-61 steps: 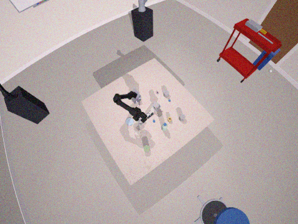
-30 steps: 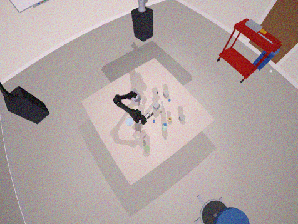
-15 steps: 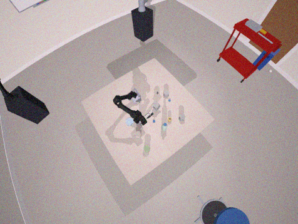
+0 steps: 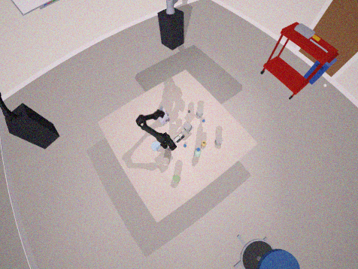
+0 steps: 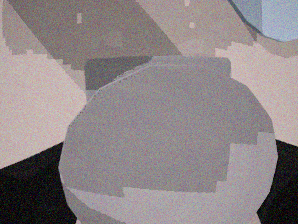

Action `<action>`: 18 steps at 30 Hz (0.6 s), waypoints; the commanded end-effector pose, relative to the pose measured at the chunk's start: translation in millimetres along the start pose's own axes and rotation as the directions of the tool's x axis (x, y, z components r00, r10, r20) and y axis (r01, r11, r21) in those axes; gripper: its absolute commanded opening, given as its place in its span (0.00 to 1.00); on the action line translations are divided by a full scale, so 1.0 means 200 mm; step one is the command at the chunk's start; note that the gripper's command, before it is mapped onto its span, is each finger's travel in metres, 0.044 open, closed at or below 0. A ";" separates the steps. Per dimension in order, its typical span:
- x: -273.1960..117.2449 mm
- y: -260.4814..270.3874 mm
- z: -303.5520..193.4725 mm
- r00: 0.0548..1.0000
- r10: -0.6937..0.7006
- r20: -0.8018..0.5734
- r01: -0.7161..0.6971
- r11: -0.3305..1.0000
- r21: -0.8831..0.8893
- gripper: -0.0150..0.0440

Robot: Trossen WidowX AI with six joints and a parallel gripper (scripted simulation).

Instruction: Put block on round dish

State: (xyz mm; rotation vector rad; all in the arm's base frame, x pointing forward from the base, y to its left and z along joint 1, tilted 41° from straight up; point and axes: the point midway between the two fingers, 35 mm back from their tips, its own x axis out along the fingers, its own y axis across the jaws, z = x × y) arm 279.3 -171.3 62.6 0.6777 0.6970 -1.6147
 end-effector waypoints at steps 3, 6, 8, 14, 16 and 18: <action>0.00 0.00 0.00 1.000 -0.002 0.004 0.002 1.000 -0.003 0.69; -0.01 0.00 0.00 1.000 -0.002 0.003 0.002 1.000 -0.003 0.55; -0.02 0.00 0.00 1.000 -0.001 0.002 0.001 1.000 -0.003 0.46; -0.05 0.01 0.00 1.000 -0.001 0.000 0.001 1.000 -0.003 0.25; -0.06 0.02 0.00 1.000 -0.001 0.000 0.001 1.000 -0.003 0.25; -0.08 0.02 0.00 1.000 0.000 -0.001 0.000 1.000 -0.003 0.25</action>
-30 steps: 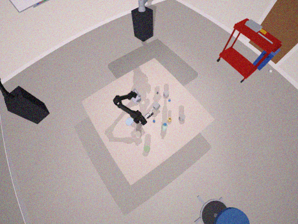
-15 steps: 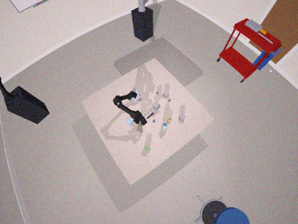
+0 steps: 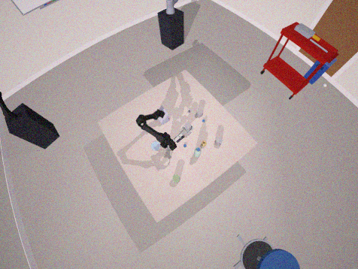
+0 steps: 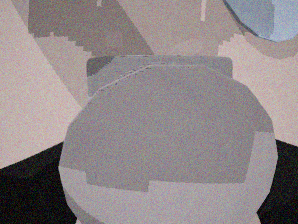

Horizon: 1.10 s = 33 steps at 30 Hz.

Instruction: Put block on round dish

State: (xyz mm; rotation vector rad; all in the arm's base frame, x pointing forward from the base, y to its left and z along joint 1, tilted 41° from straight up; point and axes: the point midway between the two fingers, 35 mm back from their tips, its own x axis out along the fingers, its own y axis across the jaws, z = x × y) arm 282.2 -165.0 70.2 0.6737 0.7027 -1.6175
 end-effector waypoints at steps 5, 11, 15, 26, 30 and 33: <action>-0.06 0.02 0.00 1.000 0.005 -0.002 -0.005 1.000 0.001 0.25; -0.09 0.02 -0.01 1.000 0.005 -0.003 -0.005 1.000 0.001 0.25; -0.12 0.03 -0.01 1.000 0.006 -0.004 -0.006 1.000 0.001 0.25; -0.19 0.03 -0.01 1.000 0.006 -0.006 -0.006 1.000 0.000 0.25; -0.21 0.03 -0.01 1.000 0.006 -0.006 -0.006 1.000 0.000 0.25; -0.23 0.03 -0.01 1.000 0.006 -0.007 -0.006 1.000 0.000 0.25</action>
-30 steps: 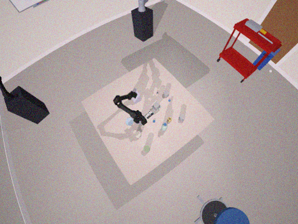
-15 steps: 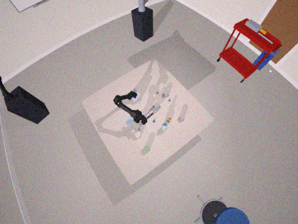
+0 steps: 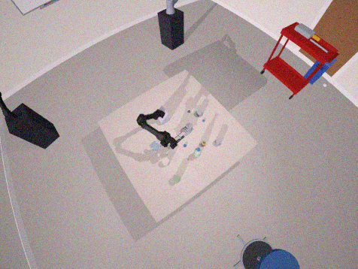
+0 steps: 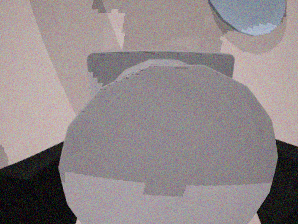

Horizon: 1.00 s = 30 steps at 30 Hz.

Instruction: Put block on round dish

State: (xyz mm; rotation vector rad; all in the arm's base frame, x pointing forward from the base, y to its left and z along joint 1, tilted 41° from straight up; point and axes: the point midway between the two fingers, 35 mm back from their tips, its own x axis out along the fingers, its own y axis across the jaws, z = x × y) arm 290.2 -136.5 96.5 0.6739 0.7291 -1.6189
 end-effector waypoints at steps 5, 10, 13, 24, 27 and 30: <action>-0.07 0.02 0.01 1.000 0.018 0.008 -0.018 1.000 0.013 0.25; -0.10 0.02 0.01 1.000 0.017 0.008 -0.018 1.000 0.013 0.25; -0.12 0.02 0.01 1.000 0.017 0.008 -0.017 1.000 0.013 0.25; -0.19 0.02 0.01 1.000 0.017 0.008 -0.017 1.000 0.013 0.25; -0.21 0.01 0.01 1.000 0.017 0.008 -0.017 1.000 0.013 0.25; -0.23 0.01 0.01 1.000 0.017 0.009 -0.017 1.000 0.013 0.25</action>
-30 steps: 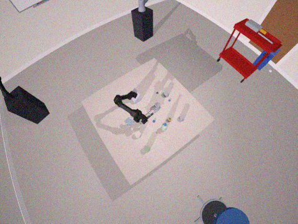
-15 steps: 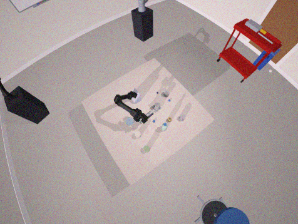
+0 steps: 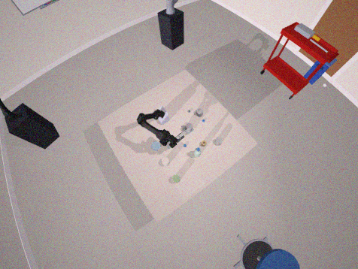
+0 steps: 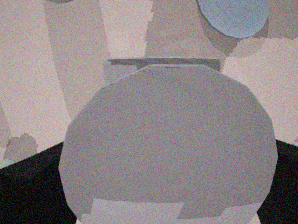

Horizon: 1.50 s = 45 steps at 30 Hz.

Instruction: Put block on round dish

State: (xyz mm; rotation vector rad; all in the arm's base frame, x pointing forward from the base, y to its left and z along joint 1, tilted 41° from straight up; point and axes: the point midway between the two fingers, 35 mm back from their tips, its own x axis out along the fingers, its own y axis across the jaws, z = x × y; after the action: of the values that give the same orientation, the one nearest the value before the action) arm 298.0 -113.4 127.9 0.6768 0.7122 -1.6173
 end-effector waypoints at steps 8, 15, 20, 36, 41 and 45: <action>-0.09 0.00 0.00 1.000 0.007 0.002 -0.007 1.000 0.003 0.25; -0.13 -0.01 0.00 1.000 0.007 0.003 -0.007 1.000 0.003 0.25; -0.16 -0.02 0.00 1.000 0.007 0.004 -0.007 1.000 0.003 0.25; -0.18 -0.03 0.01 1.000 -0.001 0.010 0.001 1.000 0.000 0.25; -0.18 -0.03 0.01 1.000 -0.001 0.010 0.001 1.000 0.000 0.25; -0.18 -0.03 0.01 1.000 -0.001 0.010 0.001 1.000 0.000 0.25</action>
State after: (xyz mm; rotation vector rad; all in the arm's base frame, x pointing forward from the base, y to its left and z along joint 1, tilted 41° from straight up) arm 297.4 -91.1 156.3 0.6687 0.7052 -1.6221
